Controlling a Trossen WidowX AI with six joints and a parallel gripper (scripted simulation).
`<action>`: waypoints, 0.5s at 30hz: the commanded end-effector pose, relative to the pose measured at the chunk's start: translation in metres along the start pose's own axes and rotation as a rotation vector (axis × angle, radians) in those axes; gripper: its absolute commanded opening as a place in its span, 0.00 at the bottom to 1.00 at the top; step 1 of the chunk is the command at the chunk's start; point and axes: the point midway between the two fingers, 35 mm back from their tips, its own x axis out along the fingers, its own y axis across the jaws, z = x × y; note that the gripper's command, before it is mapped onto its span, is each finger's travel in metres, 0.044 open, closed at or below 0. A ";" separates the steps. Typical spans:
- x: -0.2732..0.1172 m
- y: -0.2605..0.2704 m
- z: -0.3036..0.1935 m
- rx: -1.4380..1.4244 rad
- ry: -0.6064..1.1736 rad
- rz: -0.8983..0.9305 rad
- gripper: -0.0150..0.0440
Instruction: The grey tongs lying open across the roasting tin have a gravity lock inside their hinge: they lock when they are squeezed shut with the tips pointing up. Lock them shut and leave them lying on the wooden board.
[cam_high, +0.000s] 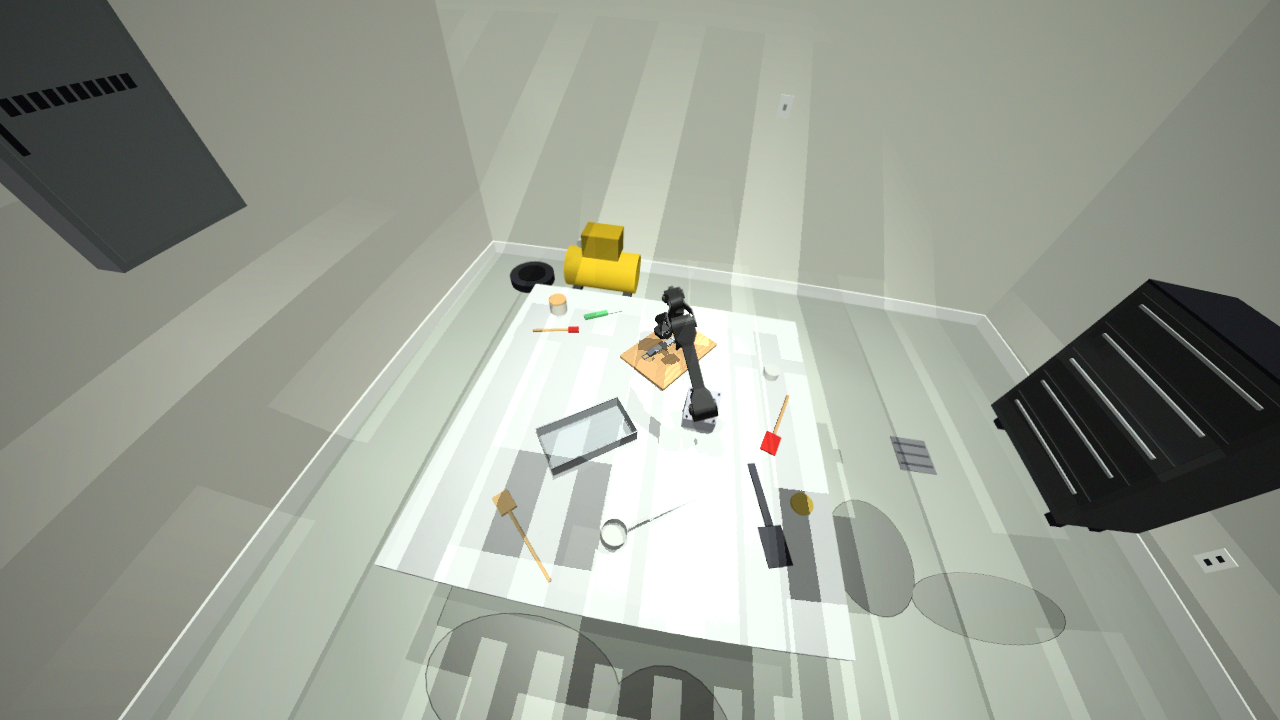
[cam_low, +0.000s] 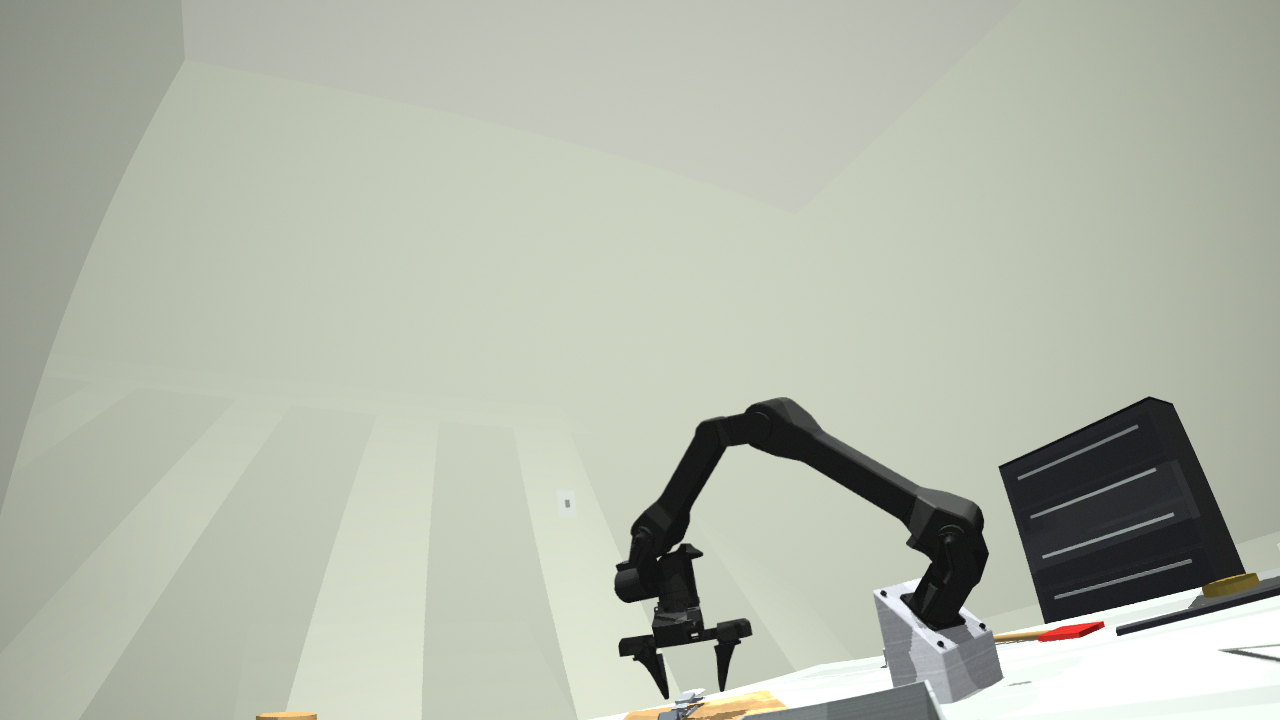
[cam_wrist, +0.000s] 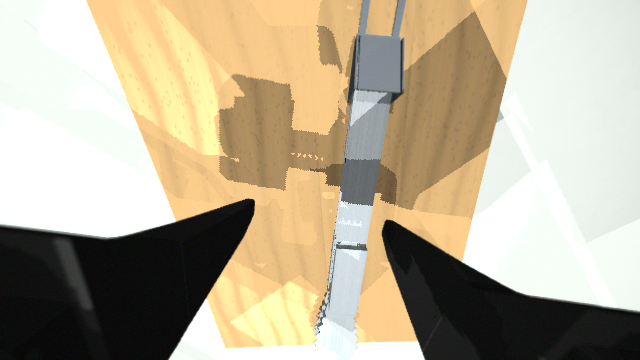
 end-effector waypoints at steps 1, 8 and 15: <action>0.000 0.000 0.000 0.000 0.000 0.000 1.00; -0.053 0.006 0.057 0.002 -0.002 -0.001 1.00; -0.110 0.034 0.144 0.003 -0.010 0.005 1.00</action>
